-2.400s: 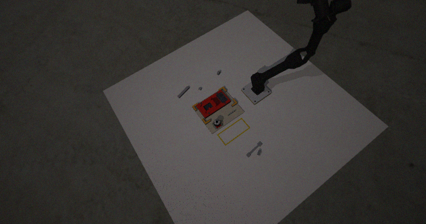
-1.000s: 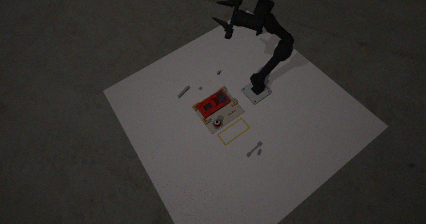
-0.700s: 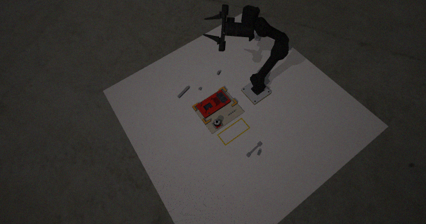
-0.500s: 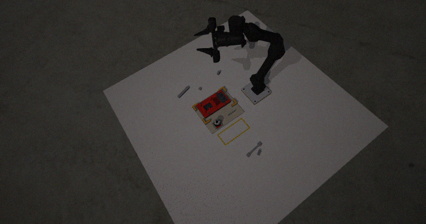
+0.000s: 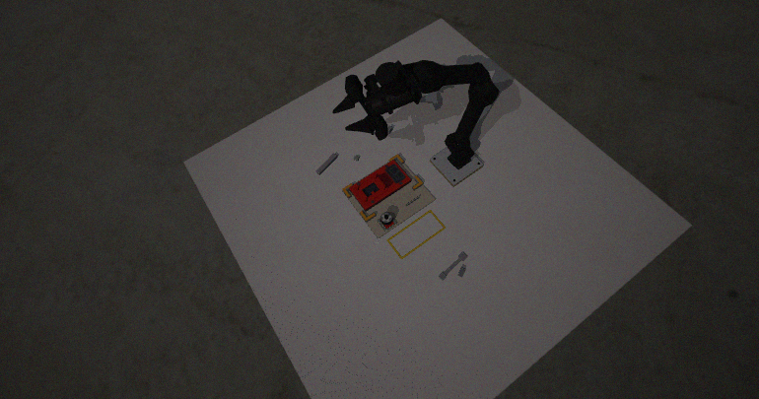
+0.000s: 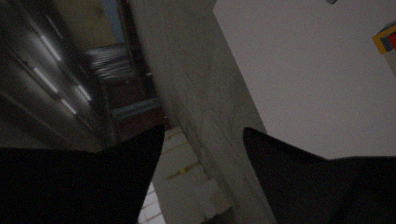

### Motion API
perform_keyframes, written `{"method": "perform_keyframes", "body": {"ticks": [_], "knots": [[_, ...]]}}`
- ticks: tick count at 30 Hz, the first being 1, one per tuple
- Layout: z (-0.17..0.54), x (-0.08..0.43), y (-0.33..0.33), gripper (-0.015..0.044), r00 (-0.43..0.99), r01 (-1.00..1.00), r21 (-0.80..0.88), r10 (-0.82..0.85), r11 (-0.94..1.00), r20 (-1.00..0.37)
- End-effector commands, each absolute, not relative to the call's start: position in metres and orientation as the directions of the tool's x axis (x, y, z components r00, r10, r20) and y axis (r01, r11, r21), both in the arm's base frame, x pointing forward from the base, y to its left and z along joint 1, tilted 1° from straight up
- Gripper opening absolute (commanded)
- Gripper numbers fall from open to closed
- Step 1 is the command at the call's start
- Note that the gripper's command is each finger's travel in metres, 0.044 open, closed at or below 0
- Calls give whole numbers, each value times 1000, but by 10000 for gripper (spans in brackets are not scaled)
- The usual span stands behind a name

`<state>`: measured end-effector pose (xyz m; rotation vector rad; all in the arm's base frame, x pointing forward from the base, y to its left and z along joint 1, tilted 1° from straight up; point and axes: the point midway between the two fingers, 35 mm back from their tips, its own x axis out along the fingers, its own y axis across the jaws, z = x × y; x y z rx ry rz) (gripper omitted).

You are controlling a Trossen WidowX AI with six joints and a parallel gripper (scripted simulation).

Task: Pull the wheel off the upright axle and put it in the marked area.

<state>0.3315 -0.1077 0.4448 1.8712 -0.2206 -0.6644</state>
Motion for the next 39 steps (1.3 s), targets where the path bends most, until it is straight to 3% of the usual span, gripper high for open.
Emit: {"method": "perform_keyframes", "body": {"ticks": [1, 13, 27, 39], "knots": [[408, 351, -96, 300, 804, 303, 872, -388, -384, -450], [278, 382, -45, 300, 574, 752, 600, -177, -274, -800], [145, 349, 22, 300, 66, 997, 66, -1, -26, -998], [145, 357, 30, 300, 60, 998, 60, 1, -22, -998]]}}
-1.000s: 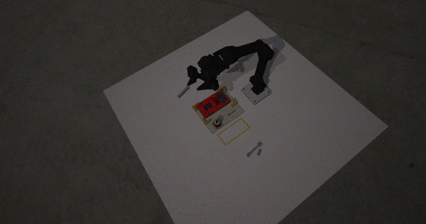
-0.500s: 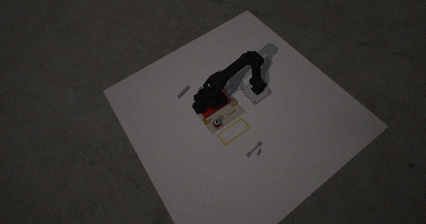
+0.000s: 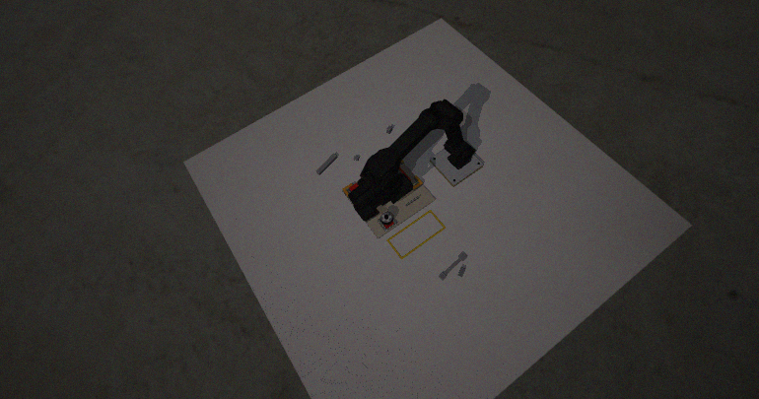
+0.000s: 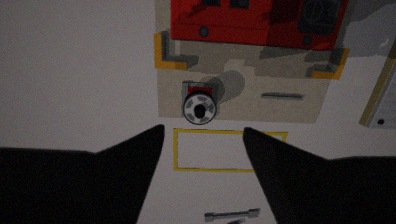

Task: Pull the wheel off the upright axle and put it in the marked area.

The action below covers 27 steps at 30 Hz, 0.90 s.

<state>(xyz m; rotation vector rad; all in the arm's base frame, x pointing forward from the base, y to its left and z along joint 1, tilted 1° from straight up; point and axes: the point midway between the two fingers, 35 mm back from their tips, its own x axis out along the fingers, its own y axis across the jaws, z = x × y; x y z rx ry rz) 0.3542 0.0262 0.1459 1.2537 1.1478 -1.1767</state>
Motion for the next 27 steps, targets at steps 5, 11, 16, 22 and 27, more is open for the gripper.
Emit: {"method": "perform_keyframes", "body": {"ticks": [5, 11, 16, 22, 27], "knots": [[136, 359, 30, 300, 60, 998, 60, 1, -22, -998], [105, 362, 30, 300, 60, 998, 60, 1, -22, -998], [79, 361, 31, 300, 60, 998, 60, 1, -22, -998], [70, 360, 32, 300, 59, 998, 59, 1, -22, -998], [74, 361, 31, 215, 61, 998, 61, -3, -18, -998]]}}
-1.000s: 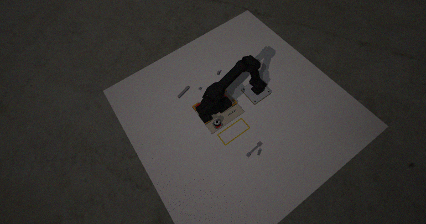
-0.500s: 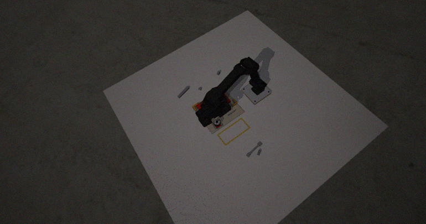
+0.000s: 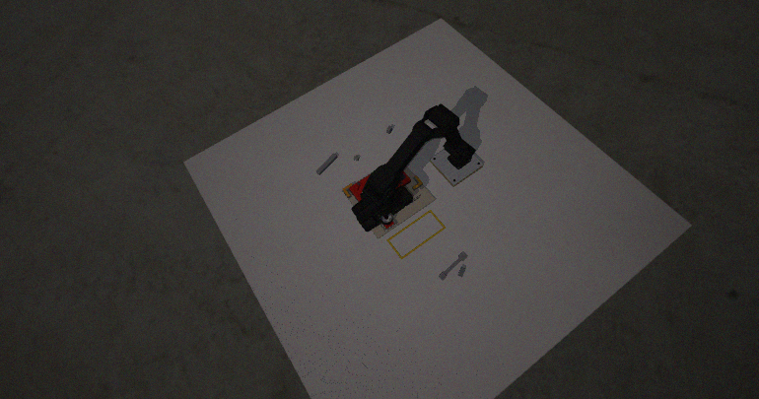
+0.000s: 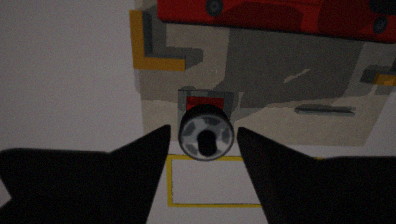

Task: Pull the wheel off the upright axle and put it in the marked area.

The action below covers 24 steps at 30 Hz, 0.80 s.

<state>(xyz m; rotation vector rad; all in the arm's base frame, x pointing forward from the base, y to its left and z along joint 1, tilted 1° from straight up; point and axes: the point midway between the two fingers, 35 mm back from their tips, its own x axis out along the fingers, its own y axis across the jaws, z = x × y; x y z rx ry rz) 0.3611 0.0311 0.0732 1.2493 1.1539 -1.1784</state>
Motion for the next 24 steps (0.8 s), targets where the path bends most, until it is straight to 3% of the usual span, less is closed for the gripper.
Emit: {"method": "perform_keyframes", "body": {"ticks": [1, 8, 14, 24], "knots": [[74, 361, 31, 208, 61, 998, 61, -3, -18, -998], [74, 361, 31, 161, 61, 998, 61, -3, -18, -998], [75, 361, 31, 4, 61, 998, 61, -3, -18, -998], [78, 361, 31, 0, 61, 998, 61, -2, -19, -998]]}}
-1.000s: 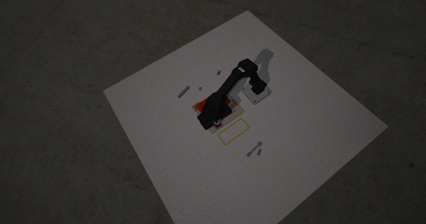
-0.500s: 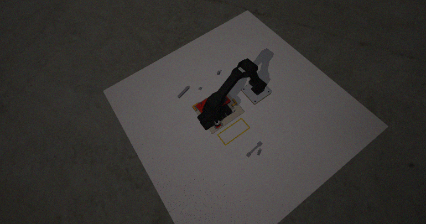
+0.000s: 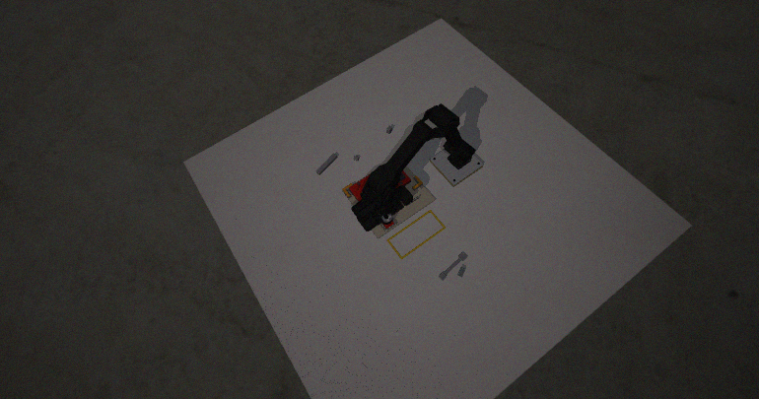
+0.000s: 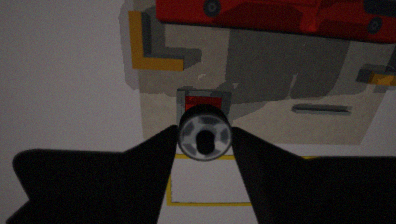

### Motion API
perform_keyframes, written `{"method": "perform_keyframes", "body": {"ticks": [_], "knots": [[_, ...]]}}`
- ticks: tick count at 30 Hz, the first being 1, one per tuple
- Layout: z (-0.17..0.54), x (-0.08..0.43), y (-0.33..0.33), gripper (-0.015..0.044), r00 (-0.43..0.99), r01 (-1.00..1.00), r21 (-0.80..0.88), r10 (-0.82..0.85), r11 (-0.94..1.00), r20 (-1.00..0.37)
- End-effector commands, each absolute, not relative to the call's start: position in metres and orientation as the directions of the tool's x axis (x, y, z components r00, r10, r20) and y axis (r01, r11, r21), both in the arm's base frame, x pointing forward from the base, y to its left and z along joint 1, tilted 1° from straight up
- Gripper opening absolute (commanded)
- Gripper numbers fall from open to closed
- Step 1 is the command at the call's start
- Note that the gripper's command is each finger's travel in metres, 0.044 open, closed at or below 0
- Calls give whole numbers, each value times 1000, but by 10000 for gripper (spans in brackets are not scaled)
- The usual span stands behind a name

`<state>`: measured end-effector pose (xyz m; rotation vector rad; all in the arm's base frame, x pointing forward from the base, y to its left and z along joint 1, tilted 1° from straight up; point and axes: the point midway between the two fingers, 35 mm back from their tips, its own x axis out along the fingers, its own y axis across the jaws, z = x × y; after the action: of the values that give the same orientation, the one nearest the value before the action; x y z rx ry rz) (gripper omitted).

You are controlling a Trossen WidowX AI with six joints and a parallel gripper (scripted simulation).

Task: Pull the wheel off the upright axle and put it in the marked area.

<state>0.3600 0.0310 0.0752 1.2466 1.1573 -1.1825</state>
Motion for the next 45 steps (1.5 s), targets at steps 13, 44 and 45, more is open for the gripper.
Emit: {"method": "perform_keyframes", "body": {"ticks": [13, 44, 45], "knots": [[82, 361, 31, 0, 60, 998, 61, -2, -19, -998], [92, 361, 31, 0, 60, 998, 60, -1, -20, -998], [93, 361, 31, 0, 60, 998, 60, -1, -20, -998]]}}
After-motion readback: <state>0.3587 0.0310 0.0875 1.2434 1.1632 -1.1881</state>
